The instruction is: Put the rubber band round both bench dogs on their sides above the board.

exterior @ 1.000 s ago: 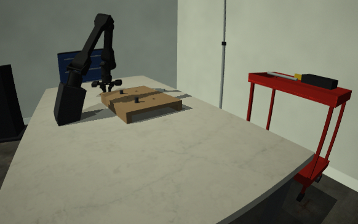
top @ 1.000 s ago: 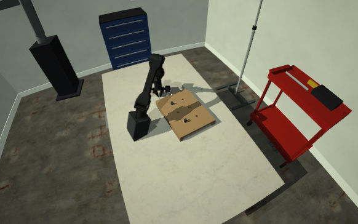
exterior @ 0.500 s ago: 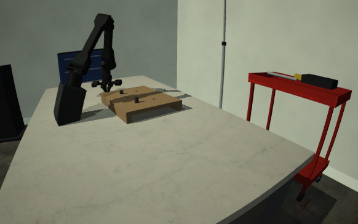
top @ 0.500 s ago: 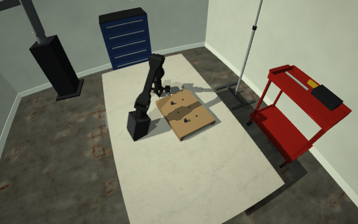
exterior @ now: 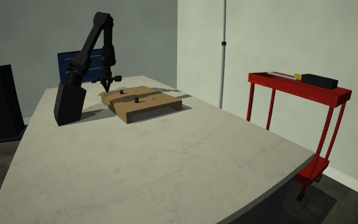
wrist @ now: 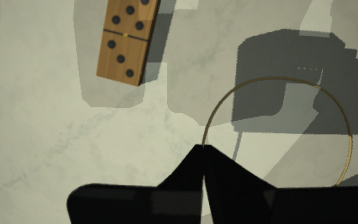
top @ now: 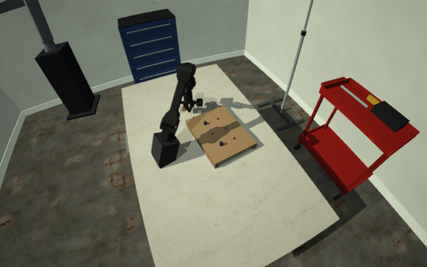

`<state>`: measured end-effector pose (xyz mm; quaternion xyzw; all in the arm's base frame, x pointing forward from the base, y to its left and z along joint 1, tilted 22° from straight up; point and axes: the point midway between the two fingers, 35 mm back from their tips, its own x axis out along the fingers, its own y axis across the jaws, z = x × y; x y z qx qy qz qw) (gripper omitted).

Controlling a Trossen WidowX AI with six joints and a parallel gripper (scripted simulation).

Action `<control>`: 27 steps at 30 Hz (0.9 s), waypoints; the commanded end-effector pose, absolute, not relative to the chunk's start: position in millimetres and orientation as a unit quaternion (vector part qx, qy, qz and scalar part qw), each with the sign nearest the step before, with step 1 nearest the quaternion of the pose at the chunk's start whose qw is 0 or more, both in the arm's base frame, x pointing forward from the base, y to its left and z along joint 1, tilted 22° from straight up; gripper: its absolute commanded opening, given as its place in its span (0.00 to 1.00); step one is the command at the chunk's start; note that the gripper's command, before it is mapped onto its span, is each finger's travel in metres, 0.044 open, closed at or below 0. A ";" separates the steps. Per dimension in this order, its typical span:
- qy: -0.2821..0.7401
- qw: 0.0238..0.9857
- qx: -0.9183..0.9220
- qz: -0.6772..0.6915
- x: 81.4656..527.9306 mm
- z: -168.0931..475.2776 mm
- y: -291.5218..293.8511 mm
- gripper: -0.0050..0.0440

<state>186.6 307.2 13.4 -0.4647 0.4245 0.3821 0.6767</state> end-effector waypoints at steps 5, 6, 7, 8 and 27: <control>0.413 0.688 -0.457 0.384 180.6 50.6 315.8 0.05; 0.413 0.688 -0.457 0.384 179.5 53.7 316.0 0.03; 0.414 0.688 -0.457 0.384 178.4 56.9 316.2 0.02; 0.414 0.688 -0.457 0.384 177.3 60.0 316.3 0.00; 0.414 0.688 -0.456 0.384 156.8 112.7 313.0 0.00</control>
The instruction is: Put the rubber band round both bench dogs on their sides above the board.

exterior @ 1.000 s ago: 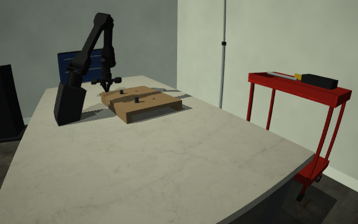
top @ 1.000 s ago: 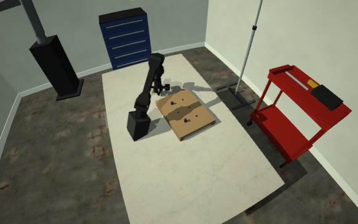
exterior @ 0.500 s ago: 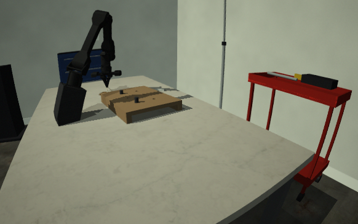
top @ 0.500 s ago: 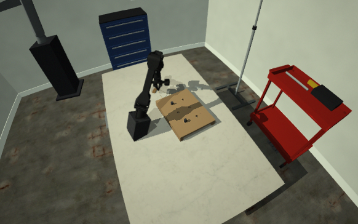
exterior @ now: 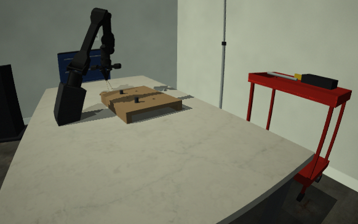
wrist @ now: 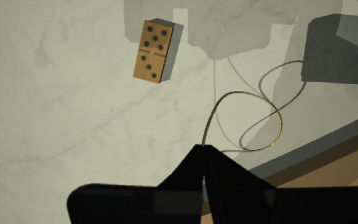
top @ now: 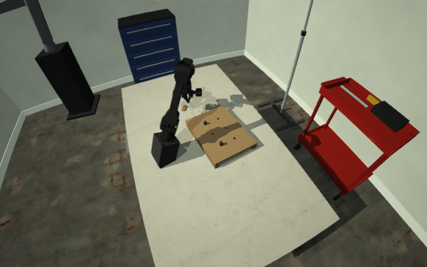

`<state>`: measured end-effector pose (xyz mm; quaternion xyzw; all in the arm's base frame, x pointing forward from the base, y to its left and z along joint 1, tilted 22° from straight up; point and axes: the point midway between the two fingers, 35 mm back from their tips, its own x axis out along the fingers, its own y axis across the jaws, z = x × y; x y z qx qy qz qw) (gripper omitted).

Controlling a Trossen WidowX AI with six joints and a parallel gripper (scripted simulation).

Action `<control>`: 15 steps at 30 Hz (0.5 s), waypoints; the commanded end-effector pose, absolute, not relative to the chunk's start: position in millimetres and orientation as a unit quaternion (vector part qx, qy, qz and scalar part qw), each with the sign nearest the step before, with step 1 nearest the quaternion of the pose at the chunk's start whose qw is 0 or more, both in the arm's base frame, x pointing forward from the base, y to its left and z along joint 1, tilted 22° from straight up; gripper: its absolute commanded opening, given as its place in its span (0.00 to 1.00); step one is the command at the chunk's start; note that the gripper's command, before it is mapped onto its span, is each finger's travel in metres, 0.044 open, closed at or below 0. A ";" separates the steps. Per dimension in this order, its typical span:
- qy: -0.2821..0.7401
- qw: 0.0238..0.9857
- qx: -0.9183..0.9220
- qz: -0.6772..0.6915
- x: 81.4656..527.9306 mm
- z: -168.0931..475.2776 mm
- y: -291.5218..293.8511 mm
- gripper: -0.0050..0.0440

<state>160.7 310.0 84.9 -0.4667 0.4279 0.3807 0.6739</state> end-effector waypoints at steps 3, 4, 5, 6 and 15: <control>0.414 0.688 -0.456 0.385 153.1 121.8 311.3 0.00; 0.414 0.688 -0.456 0.385 151.8 124.8 310.6 0.00; 0.414 0.688 -0.456 0.385 151.8 124.8 310.6 0.00; 0.414 0.688 -0.456 0.385 151.8 124.8 310.6 0.00; 0.414 0.688 -0.456 0.385 140.3 151.3 303.1 0.00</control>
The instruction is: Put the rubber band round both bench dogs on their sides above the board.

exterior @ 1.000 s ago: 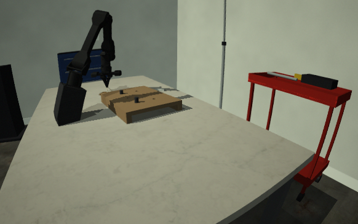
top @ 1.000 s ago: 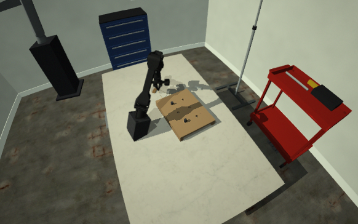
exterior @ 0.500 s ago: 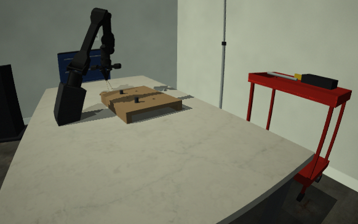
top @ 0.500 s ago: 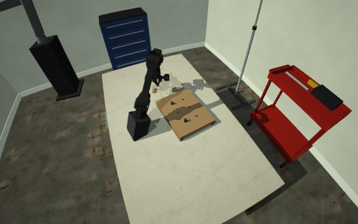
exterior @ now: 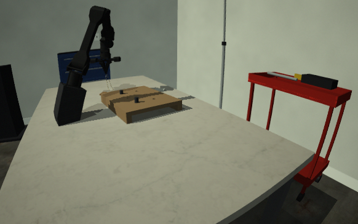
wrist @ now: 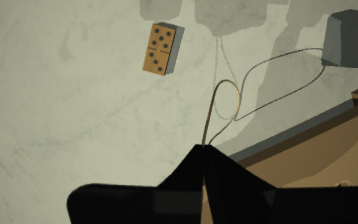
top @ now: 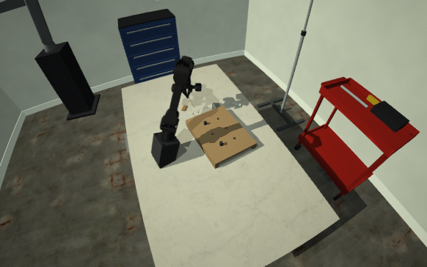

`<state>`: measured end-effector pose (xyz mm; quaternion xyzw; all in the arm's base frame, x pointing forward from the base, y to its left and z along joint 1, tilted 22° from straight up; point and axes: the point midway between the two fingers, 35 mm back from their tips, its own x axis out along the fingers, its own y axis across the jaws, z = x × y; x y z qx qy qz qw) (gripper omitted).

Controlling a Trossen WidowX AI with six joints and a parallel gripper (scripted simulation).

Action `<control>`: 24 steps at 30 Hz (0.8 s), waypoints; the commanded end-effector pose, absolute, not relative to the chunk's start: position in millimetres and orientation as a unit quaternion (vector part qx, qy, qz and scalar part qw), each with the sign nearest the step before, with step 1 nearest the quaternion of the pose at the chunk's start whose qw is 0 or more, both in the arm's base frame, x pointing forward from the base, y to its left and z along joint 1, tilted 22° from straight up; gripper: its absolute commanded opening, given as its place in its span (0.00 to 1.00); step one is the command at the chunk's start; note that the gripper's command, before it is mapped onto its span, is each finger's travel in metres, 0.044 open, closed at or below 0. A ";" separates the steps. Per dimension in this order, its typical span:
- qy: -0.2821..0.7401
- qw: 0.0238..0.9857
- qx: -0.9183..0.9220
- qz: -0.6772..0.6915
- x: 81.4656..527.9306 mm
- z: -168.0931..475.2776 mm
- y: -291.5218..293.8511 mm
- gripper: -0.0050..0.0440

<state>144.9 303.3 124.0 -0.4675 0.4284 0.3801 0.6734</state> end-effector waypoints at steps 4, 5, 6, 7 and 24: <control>0.414 0.688 -0.455 0.385 135.3 162.8 298.9 0.00; 0.414 0.688 -0.455 0.385 134.0 165.6 297.7 0.00; 0.414 0.688 -0.455 0.385 132.7 168.5 296.6 0.00; 0.414 0.688 -0.455 0.385 132.7 168.5 296.6 0.00; 0.414 0.688 -0.455 0.385 114.1 209.0 274.9 0.00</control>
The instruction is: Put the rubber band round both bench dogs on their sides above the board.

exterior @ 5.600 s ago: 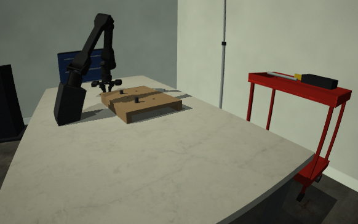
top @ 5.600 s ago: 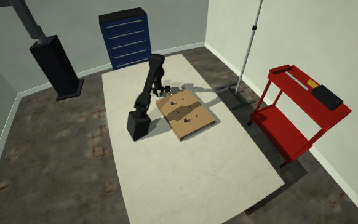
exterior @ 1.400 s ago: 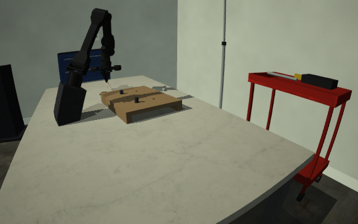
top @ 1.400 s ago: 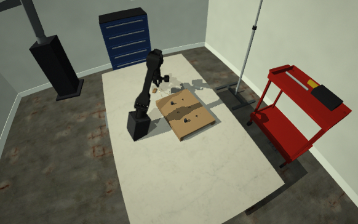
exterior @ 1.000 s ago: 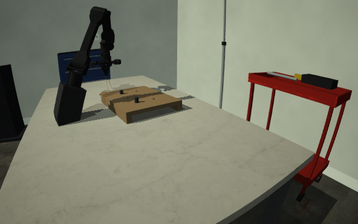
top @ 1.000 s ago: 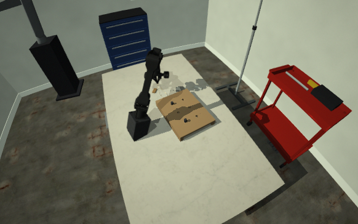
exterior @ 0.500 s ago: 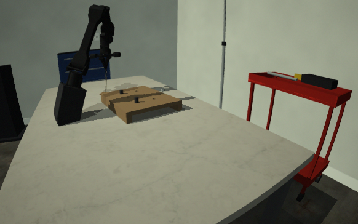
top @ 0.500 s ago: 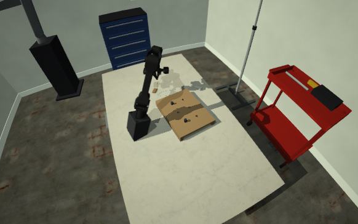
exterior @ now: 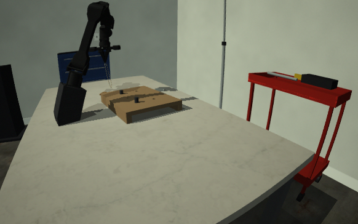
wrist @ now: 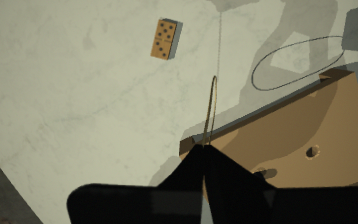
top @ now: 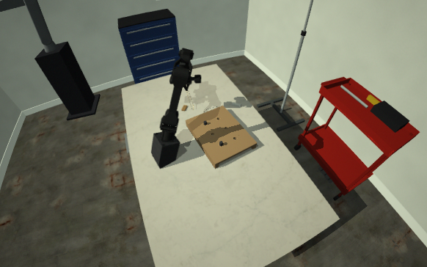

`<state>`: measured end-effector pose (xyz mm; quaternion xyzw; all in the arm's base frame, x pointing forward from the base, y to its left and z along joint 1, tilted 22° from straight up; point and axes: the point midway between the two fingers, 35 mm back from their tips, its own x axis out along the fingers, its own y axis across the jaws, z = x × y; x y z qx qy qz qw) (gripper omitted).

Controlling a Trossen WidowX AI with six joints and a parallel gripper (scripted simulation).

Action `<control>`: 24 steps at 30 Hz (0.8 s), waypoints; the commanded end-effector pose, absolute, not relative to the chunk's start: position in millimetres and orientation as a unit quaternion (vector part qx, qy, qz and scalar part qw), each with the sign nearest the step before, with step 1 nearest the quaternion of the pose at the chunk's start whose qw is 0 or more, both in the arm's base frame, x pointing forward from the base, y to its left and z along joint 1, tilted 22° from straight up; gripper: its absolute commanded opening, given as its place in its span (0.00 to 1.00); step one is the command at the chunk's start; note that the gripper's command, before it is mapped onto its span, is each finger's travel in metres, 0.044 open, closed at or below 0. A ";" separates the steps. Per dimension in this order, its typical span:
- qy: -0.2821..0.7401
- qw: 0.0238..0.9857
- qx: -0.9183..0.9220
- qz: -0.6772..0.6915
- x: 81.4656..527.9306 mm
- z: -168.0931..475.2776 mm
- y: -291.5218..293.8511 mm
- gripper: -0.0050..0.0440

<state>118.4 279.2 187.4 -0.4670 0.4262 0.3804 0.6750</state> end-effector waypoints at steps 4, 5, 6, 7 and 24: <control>0.411 0.690 -0.454 0.386 111.0 217.3 270.7 0.00; 0.409 0.692 -0.452 0.387 110.6 219.5 270.3 0.00; 0.409 0.692 -0.452 0.387 110.6 219.5 270.3 0.00; 0.411 0.689 -0.455 0.386 112.4 216.3 271.0 0.00; 0.453 0.657 -0.462 0.386 203.8 210.0 230.2 0.00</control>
